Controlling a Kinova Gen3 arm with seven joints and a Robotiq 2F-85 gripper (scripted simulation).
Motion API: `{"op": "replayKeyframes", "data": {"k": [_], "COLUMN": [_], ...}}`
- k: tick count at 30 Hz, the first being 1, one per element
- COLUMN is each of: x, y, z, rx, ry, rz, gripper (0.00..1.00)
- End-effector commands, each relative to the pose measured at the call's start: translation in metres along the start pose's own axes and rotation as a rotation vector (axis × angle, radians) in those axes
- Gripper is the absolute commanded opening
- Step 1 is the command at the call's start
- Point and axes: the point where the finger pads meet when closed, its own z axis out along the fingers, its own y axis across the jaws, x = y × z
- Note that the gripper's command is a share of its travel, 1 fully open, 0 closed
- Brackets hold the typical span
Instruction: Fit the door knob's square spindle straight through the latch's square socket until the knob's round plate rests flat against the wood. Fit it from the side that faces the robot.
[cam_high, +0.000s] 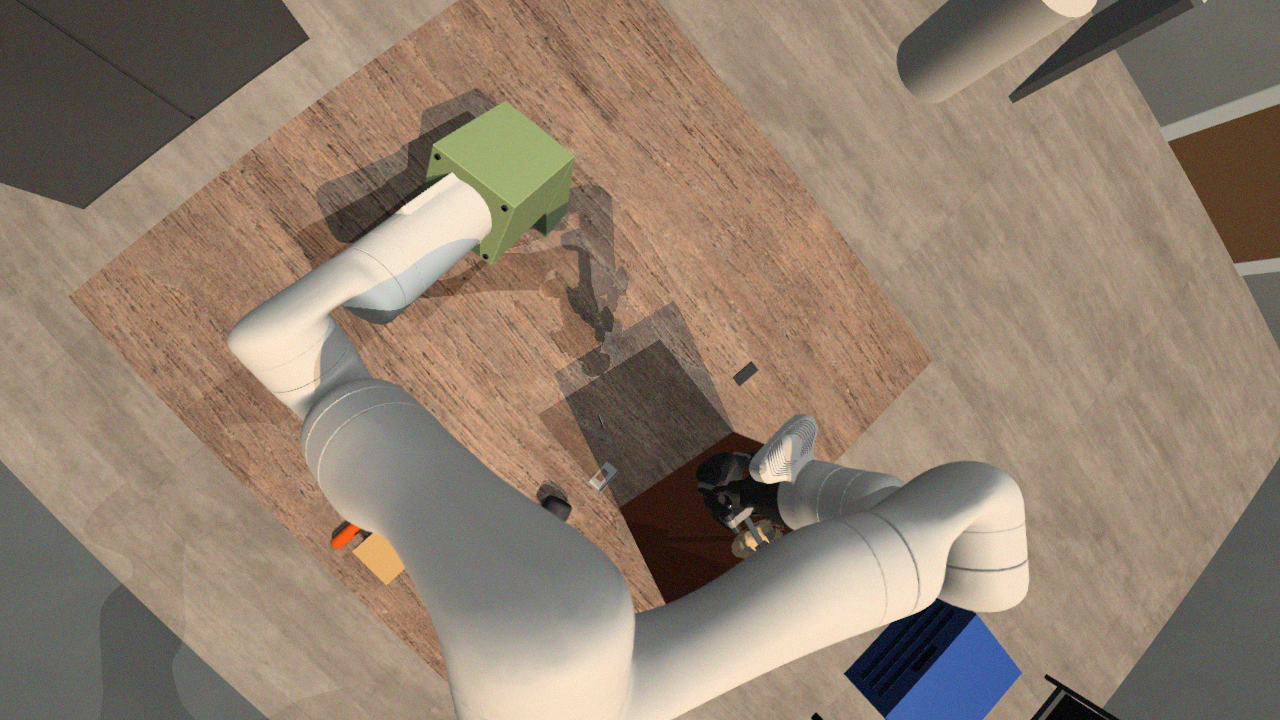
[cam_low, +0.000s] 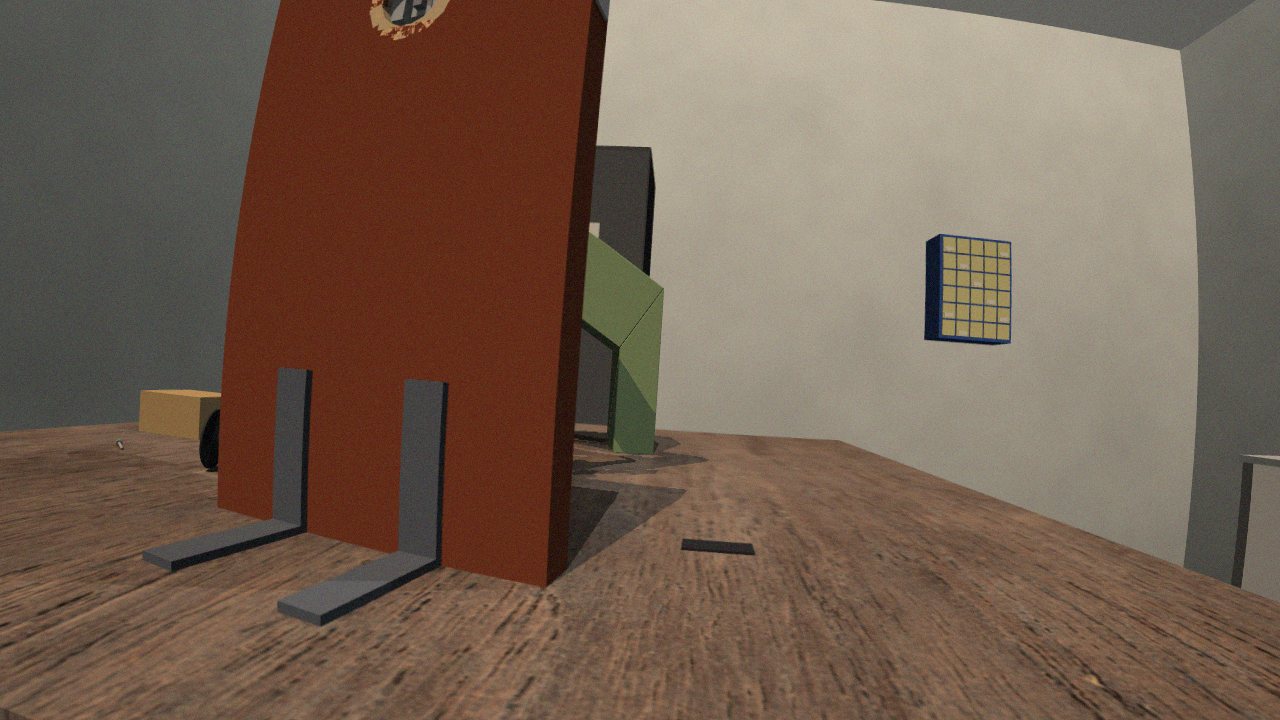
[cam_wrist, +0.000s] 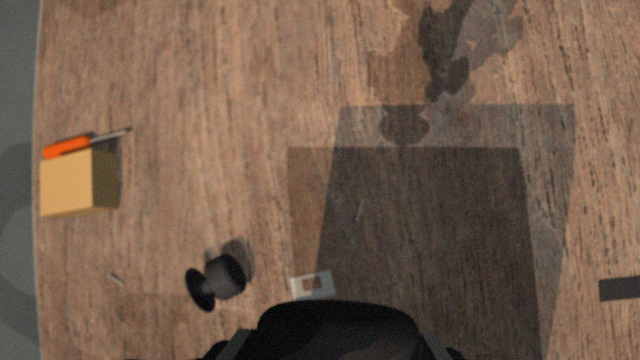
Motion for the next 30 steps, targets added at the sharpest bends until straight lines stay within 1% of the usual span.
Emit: {"op": "replayKeyframes", "data": {"k": [1,30], "x": [-0.0039,-0.0117], "y": [-0.0025,-0.0024], "z": [-0.0003,-0.0015], "rx": [0.007,0.006], "ry": [-0.007,-0.008], "rz": [-0.005,-0.004], "gripper": [0.63,0.63]}}
